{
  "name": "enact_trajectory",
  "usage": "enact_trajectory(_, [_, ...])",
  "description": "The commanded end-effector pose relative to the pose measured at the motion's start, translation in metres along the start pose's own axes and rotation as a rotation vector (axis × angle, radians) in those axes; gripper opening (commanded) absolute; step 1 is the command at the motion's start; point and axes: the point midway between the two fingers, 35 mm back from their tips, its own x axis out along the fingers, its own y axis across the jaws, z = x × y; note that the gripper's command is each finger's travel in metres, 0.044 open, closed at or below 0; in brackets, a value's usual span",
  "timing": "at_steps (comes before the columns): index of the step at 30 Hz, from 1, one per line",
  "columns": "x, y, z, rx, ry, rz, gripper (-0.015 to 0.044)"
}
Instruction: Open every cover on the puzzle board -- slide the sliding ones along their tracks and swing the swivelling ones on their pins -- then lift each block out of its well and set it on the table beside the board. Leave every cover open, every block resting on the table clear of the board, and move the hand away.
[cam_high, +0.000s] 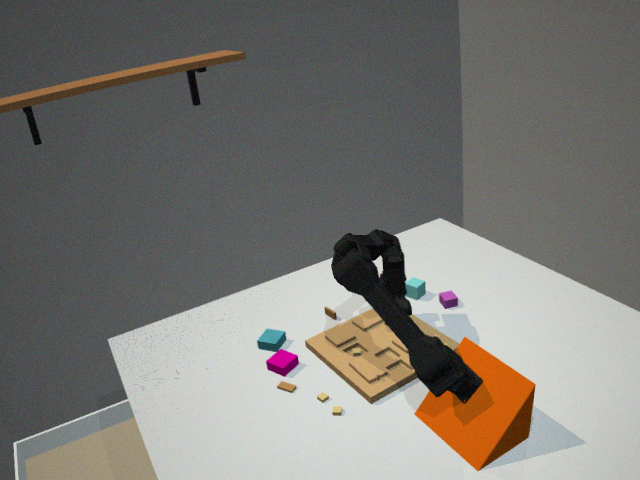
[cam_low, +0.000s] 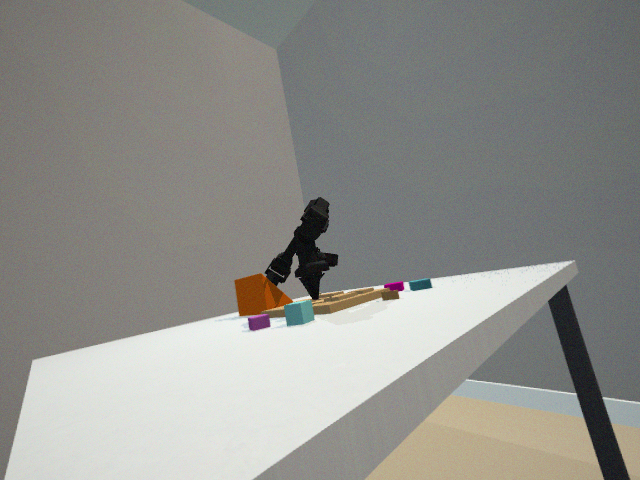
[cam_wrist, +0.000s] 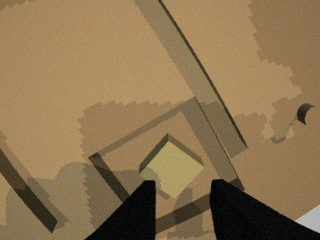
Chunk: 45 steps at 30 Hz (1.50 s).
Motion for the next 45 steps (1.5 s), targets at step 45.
enact_trajectory(45, [-0.013,0.004,0.002,0.652,0.007,-0.001,0.0144])
